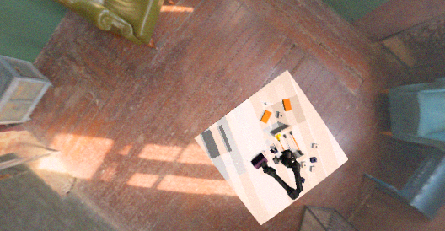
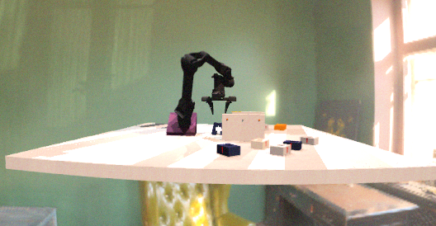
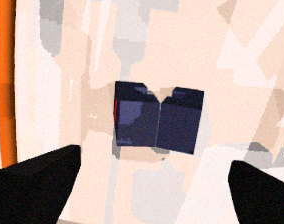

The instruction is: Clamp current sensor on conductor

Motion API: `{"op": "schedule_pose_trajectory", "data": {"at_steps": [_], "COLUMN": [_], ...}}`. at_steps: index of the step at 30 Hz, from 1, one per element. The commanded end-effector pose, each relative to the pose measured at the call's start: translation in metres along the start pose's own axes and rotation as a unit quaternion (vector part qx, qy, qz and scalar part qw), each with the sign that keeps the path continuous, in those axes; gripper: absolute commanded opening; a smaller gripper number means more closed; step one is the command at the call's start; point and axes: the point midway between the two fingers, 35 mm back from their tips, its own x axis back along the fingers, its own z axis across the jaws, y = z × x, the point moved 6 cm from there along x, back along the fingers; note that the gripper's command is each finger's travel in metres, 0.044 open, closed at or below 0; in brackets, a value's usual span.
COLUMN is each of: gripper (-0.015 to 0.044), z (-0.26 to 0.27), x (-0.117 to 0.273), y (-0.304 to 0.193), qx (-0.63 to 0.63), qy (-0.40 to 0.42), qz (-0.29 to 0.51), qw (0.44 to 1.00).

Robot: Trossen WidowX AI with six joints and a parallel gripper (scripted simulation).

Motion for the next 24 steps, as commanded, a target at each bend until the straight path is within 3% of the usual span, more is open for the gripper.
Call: {"op": "schedule_pose_trajectory", "data": {"at_steps": [1,24], "gripper": [0.032,0.032], "z": [0.001,0.0], "x": [-0.006,-0.044], "y": [-0.001,-0.001], "qx": [-0.01,-0.011], "qy": [-0.002,-0.002], "qz": [0.0,-0.001], "qw": [1.0,1.0]}}
